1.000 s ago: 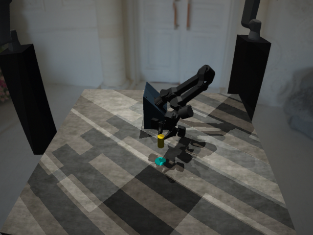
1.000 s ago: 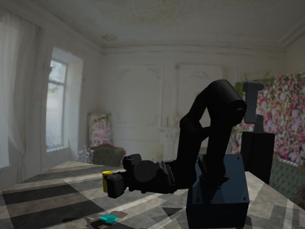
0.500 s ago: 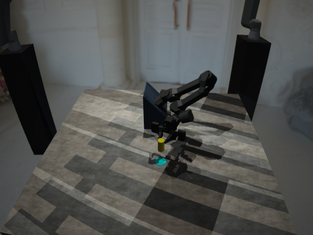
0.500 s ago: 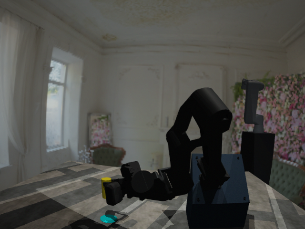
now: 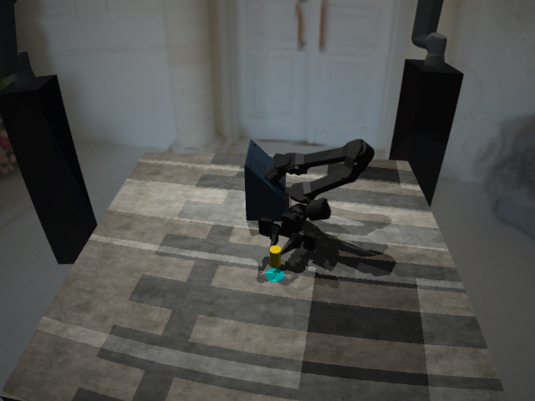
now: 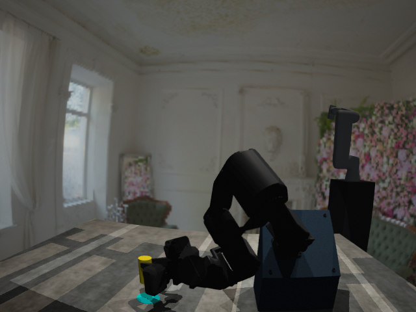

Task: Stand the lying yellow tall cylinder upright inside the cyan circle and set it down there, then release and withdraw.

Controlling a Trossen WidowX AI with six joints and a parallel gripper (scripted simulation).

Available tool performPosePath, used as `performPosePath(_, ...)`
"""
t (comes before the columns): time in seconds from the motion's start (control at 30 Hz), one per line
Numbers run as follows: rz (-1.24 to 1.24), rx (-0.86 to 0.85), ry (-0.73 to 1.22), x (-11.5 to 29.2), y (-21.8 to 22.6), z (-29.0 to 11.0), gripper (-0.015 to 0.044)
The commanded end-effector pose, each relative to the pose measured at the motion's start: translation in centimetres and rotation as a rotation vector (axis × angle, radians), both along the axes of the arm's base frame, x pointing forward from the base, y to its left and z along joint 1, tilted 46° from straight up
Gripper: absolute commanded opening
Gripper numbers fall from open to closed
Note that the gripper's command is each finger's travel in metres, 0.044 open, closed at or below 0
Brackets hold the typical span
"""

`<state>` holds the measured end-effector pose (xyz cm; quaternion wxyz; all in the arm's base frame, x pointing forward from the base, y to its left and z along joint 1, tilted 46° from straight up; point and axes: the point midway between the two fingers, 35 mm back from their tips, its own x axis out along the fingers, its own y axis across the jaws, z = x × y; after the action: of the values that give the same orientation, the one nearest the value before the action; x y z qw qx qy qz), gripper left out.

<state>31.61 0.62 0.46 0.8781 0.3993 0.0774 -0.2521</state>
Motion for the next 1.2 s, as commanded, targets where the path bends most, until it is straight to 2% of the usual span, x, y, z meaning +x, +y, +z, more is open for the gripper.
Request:
performPosePath(0.0,-0.008,0.002,-0.007,0.1,0.6,-0.7,0.0105)
performPosePath(0.5,0.003,-0.003,0.0,0.4,3.2,-3.4,0.0105)
performPosePath(0.87,0.003,-0.004,0.0,0.4,3.3,-3.5,0.0105)
performPosePath(1.17,0.003,-0.004,0.0,0.4,3.3,-3.5,0.0341)
